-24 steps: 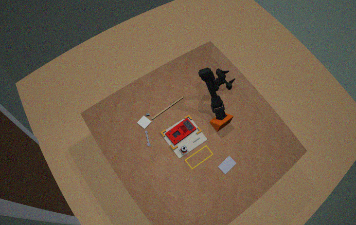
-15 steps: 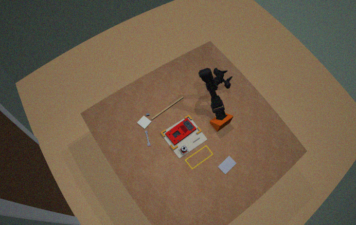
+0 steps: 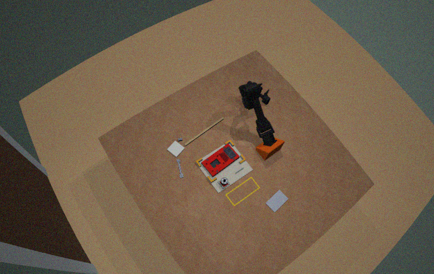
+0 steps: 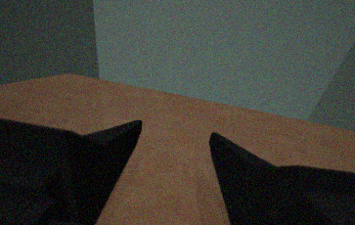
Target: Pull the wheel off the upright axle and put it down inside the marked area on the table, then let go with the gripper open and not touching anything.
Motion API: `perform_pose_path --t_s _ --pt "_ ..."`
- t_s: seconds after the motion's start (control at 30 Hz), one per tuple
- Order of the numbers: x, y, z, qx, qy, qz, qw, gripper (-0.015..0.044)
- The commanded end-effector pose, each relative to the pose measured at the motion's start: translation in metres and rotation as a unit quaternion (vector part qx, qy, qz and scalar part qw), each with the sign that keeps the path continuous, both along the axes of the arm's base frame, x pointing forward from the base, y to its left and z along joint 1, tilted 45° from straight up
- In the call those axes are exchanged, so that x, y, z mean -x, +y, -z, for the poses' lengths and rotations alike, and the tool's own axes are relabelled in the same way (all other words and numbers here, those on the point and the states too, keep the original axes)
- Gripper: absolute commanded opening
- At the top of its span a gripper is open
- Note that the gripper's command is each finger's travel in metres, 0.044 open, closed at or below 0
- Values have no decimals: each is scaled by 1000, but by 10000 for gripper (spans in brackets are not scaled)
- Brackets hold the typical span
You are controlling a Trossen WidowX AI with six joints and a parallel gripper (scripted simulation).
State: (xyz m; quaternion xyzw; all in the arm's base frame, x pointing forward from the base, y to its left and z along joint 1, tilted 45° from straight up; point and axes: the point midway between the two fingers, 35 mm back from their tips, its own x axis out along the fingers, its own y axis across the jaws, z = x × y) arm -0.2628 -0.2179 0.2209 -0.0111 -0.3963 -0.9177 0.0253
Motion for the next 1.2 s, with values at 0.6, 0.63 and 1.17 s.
perform_pose_path --t_s 0.6,0.63,1.17 --pt "-97 -103 -77 -96 39 -248 963 300" --pt "-103 -106 -80 -101 42 -260 959 300" --pt "-216 -148 -115 -174 90 -447 873 300"
